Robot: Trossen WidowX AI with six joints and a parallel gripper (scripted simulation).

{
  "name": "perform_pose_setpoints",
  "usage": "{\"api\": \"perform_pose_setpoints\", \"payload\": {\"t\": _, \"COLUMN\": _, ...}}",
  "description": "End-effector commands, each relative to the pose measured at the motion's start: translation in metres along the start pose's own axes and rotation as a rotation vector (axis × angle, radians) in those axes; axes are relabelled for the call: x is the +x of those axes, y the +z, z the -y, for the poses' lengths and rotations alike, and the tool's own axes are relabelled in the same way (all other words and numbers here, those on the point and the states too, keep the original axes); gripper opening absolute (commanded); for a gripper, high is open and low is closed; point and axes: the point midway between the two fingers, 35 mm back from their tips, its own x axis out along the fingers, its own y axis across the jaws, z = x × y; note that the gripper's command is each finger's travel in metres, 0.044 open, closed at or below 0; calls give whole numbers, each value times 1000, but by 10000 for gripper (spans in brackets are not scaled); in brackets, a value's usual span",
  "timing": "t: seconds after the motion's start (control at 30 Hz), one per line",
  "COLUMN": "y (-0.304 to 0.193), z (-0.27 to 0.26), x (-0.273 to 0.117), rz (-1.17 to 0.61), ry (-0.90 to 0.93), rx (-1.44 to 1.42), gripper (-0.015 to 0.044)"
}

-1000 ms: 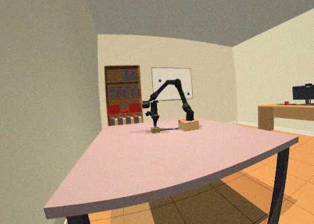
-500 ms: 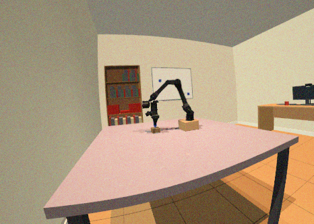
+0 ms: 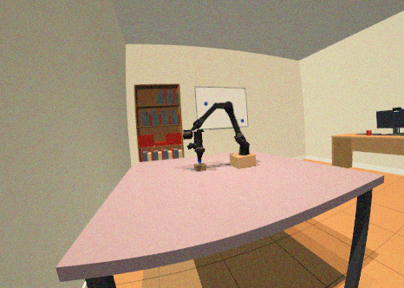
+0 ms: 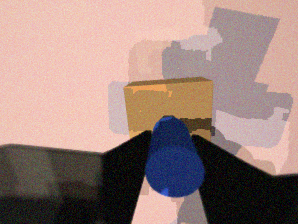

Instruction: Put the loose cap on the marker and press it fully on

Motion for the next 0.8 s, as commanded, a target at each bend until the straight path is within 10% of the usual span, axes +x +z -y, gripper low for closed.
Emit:
{"api": "perform_pose_setpoints", "payload": {"t": 0.0, "y": -1, "z": 0, "x": 1, "rz": -5, "ry": 3, "rx": -2, "gripper": 0}}
{"api": "perform_pose_setpoints", "payload": {"t": 0.37, "y": -1, "z": 0, "x": 1, "rz": -5, "ry": 3, "rx": -2, "gripper": 0}}
{"api": "perform_pose_setpoints", "payload": {"t": 0.77, "y": 0, "z": 0, "x": 0, "rz": 0, "ry": 0, "rx": 0, "gripper": 315}}
